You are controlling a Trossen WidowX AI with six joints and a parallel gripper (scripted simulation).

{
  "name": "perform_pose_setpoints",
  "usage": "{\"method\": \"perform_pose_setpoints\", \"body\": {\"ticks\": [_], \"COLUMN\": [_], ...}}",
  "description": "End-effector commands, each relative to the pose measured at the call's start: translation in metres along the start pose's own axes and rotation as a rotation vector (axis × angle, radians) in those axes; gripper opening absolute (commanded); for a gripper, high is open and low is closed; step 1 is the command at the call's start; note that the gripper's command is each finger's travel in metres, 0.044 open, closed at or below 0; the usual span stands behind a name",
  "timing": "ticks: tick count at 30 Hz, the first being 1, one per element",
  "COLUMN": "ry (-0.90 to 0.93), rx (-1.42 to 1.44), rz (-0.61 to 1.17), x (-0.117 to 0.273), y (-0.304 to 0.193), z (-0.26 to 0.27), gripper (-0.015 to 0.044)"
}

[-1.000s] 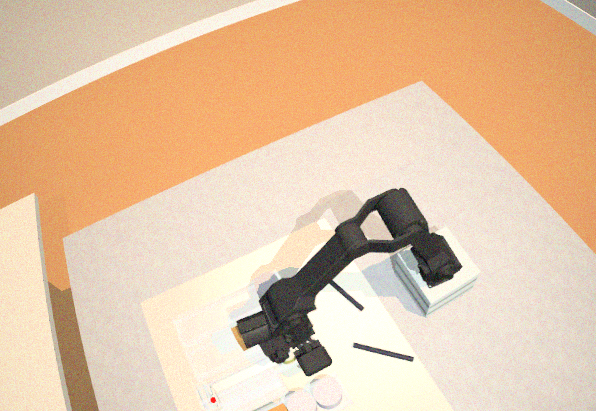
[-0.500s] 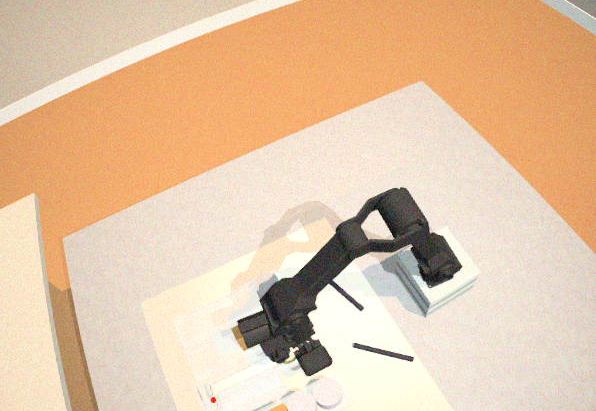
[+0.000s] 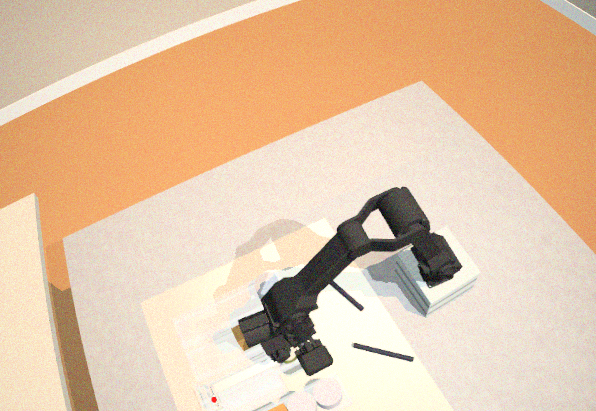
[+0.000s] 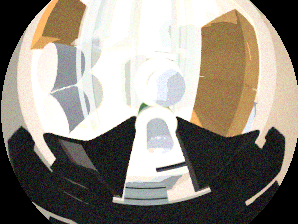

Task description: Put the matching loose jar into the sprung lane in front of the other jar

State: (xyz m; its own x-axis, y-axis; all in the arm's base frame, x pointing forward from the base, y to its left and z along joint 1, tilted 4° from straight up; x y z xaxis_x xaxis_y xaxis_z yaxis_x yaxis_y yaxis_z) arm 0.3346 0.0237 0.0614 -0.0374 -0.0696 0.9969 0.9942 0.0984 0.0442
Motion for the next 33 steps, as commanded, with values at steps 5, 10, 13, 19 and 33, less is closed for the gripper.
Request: {"method": "perform_pose_setpoints", "body": {"ticks": [5, 10, 13, 19, 33], "ry": [0.002, 0.002, 0.002, 0.002, 0.002], "rx": [-0.005, -0.005, -0.005, -0.005, -0.005], "rz": [-0.011, -0.011, -0.011, -0.010, -0.010], "x": [0.0006, 0.0005, 0.0005, 0.0005, -0.0002], "y": [-0.0003, -0.0011, -0.0016, -0.0026, -0.0069], "z": [0.0000, 0.0000, 0.0000, -0.0001, -0.0005], "gripper": [0.0000, 0.0000, 0.0000, 0.0000, 0.0000]}}
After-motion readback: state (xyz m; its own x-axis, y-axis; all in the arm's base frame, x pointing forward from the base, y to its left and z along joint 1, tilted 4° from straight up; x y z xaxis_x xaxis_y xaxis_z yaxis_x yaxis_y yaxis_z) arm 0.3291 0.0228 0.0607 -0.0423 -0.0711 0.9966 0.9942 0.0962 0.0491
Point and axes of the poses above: the point midway between the two fingers, 35 mm back from their tips, its own x axis back along the fingers, its own z axis across the jaws, y = z × x, the point moved 7 cm from there along x, back along the fingers, and after that the axes turned 3 degrees about -x, right-handed, at the moved point
